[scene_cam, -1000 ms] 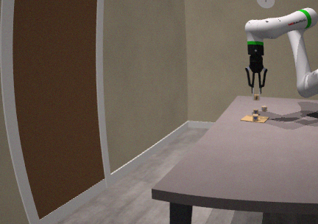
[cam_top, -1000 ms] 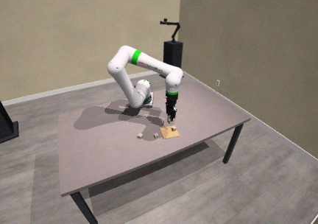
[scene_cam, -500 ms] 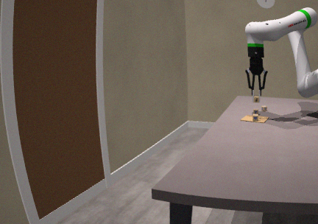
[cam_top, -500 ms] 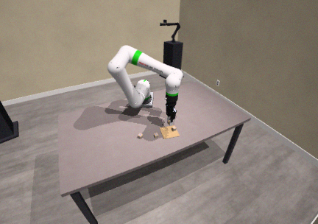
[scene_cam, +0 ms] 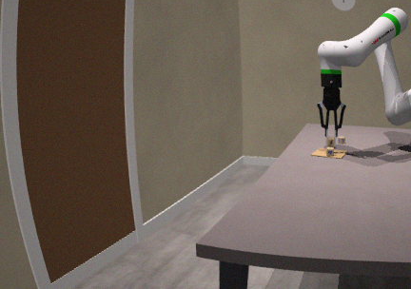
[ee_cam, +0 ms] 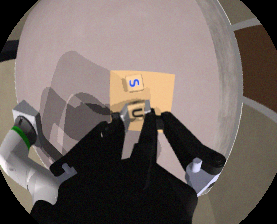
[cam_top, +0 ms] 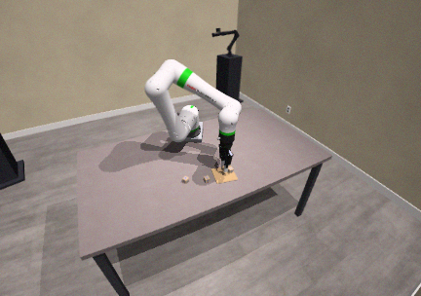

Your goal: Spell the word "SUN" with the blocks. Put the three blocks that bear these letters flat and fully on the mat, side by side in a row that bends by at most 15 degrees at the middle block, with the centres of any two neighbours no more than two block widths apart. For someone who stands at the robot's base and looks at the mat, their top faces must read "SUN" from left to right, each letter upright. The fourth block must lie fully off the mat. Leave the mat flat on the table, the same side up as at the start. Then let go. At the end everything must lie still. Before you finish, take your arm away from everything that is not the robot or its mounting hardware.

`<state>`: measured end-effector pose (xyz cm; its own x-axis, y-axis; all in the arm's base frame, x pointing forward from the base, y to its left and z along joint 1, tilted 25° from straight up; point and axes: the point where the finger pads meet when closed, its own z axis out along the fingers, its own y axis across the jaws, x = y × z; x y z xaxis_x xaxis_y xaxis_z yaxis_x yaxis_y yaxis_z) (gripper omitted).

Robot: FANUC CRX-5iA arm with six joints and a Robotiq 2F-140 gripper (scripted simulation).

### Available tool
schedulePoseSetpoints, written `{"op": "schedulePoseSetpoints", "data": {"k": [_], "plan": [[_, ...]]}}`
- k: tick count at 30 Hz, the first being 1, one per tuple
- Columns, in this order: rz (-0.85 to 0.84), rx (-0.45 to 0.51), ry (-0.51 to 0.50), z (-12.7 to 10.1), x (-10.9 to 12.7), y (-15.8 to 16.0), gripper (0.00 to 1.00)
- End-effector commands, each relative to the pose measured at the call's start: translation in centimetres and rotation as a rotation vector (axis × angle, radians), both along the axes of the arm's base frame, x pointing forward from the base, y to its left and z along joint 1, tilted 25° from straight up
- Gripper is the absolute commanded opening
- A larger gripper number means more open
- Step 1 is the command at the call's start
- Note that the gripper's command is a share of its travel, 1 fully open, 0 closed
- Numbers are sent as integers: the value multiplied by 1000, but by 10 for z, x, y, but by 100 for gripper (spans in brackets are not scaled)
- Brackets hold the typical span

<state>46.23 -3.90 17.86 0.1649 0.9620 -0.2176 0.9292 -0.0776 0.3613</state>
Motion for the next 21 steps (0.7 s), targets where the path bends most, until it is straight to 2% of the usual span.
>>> {"op": "schedulePoseSetpoints", "data": {"k": [1, 5, 21], "plan": [[0, 0, -1, -14, 7, -4, 16], [0, 0, -1, -23, 10, -7, 16], [0, 0, -1, -26, 11, -8, 16]]}}
